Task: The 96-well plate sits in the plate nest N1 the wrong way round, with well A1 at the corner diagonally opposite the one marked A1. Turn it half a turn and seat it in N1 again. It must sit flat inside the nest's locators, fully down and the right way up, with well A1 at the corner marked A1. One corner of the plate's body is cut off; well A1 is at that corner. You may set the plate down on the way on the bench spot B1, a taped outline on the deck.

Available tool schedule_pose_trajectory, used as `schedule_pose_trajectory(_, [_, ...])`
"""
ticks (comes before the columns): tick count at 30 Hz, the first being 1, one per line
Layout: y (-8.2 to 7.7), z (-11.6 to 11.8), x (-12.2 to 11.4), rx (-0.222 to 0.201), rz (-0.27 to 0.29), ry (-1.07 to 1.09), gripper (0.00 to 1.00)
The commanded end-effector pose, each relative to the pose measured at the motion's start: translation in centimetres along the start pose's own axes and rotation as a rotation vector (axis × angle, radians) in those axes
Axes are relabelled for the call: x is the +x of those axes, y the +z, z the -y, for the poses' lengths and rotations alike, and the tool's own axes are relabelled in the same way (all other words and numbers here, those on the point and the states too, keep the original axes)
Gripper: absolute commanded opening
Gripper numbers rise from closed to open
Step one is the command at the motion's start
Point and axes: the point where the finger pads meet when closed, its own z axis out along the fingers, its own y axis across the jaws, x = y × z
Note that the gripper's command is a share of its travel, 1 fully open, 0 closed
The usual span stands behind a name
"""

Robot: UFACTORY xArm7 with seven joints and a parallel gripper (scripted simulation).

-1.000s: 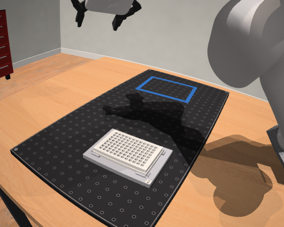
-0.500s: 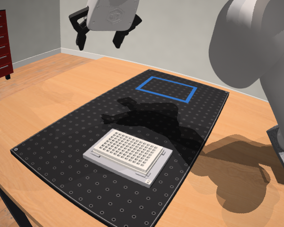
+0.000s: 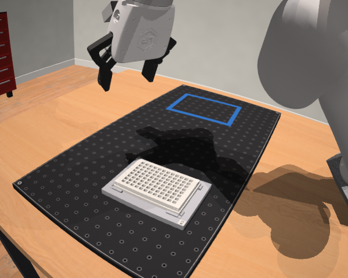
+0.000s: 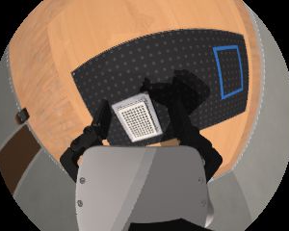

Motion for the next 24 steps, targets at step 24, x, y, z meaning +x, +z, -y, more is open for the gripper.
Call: schedule_pose_trajectory(24, [2.4,1.0,-10.3,0.035,0.288,-0.333,1.0])
